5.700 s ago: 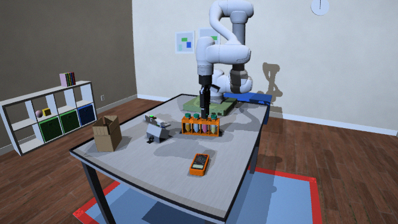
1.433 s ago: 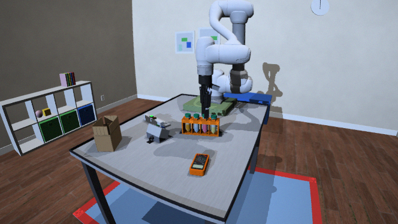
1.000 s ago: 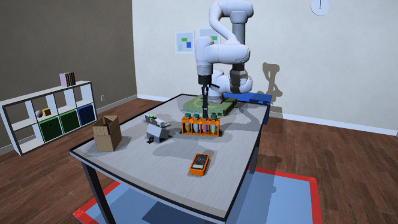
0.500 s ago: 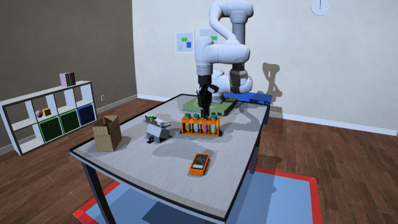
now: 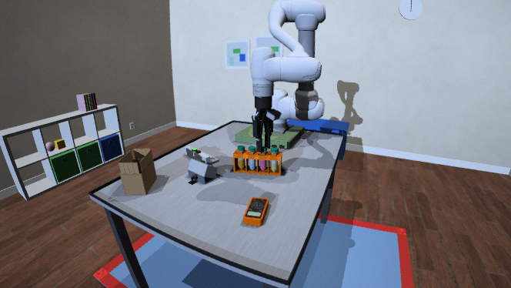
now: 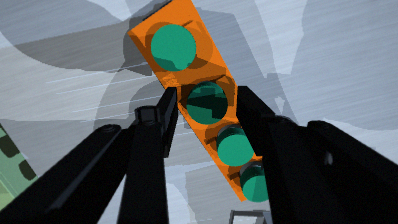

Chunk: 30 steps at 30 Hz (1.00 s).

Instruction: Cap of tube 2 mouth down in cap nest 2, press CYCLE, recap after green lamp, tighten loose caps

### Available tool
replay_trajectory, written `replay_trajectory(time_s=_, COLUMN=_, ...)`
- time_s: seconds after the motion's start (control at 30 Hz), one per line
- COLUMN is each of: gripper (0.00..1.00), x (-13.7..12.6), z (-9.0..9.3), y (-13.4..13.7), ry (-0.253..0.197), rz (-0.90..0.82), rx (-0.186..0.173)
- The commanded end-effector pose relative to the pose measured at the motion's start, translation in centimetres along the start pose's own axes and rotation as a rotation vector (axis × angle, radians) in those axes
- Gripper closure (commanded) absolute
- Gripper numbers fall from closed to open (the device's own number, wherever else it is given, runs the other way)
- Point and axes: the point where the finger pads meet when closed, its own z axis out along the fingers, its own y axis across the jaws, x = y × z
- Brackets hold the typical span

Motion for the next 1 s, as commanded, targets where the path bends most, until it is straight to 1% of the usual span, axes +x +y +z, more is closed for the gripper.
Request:
replay_trajectory(time_s=0.0, gripper=0.59, x=0.1, z=-0.3, y=0.15, ry=-0.005, rz=-0.049, rx=-0.004)
replay_trajectory(time_s=0.47, gripper=0.59, x=0.09, z=-0.3, y=0.17, ry=0.002, rz=-0.599, rx=-0.001)
replay_trajectory(time_s=0.53, gripper=0.59, x=0.09, z=-0.3, y=0.17, ry=0.002, rz=-0.599, rx=-0.001)
replay_trajectory(time_s=0.9, gripper=0.59, x=0.09, z=-0.3, y=0.17, ry=0.001, rz=-1.039, rx=-0.002)
replay_trajectory(time_s=0.97, gripper=0.59, x=0.09, z=-0.32, y=0.17, ry=0.001, rz=-1.047, rx=-0.002)
